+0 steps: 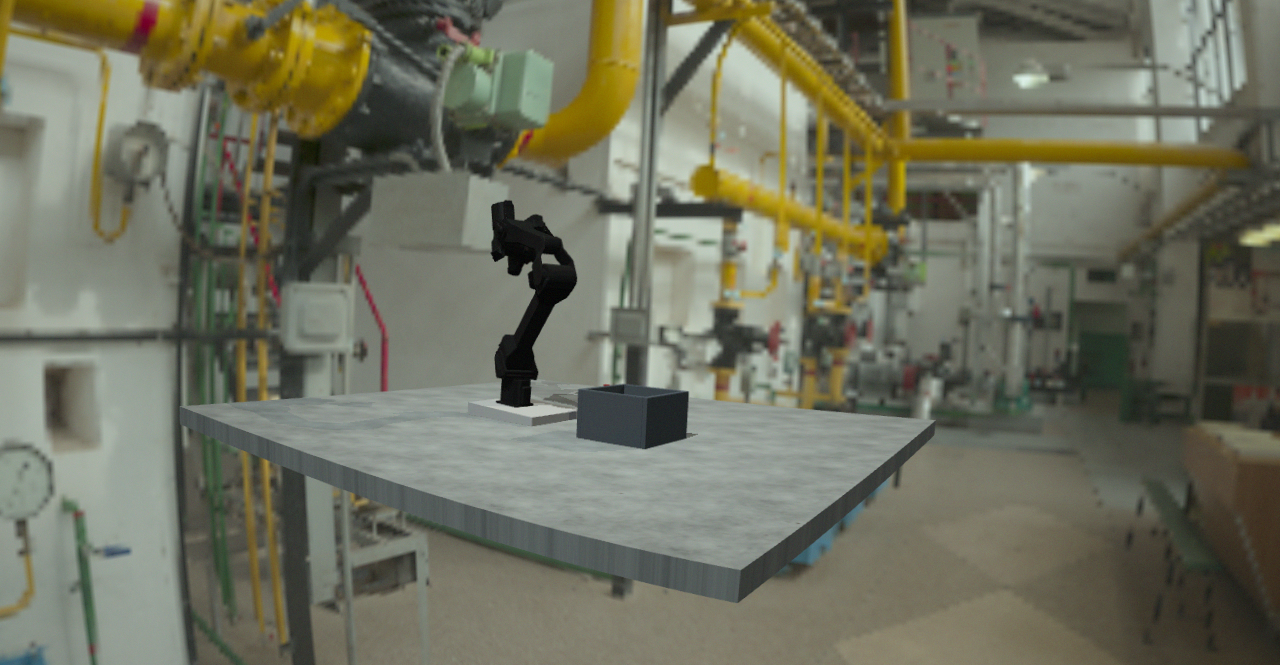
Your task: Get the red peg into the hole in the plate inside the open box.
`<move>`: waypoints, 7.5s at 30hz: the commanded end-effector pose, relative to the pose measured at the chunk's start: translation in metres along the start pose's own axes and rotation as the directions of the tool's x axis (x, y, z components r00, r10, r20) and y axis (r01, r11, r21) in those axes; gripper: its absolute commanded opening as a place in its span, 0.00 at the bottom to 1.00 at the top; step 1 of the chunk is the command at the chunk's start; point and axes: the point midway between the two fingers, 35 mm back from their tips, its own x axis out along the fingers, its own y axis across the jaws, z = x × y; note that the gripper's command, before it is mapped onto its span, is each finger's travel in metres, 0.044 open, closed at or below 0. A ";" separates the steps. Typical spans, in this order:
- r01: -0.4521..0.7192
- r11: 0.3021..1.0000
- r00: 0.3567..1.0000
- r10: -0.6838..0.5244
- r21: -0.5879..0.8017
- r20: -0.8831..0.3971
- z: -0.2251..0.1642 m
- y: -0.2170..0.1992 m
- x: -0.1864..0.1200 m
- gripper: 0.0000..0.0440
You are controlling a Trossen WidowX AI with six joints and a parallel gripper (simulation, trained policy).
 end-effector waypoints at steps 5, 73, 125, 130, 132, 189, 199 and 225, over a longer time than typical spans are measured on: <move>0.004 0.985 1.000 -0.003 0.173 -0.006 -0.014 -0.010 0.007 1.00; 0.639 -0.509 0.671 0.735 0.577 -0.095 -0.173 0.194 0.061 1.00; 0.739 0.002 0.249 0.929 -0.674 0.275 -0.117 0.389 0.009 0.99; 0.702 0.040 0.249 0.922 -0.711 0.298 -0.109 0.397 0.008 0.74; 0.693 0.052 0.252 0.917 -0.719 0.309 -0.108 0.398 0.008 0.62; 0.622 -0.041 0.103 0.994 -0.782 0.030 -0.276 0.357 -0.097 0.00; 0.583 -0.015 0.079 0.996 -0.813 0.038 -0.291 0.377 -0.117 0.01; 0.593 0.098 0.076 0.981 -0.800 0.176 -0.297 0.442 -0.135 0.32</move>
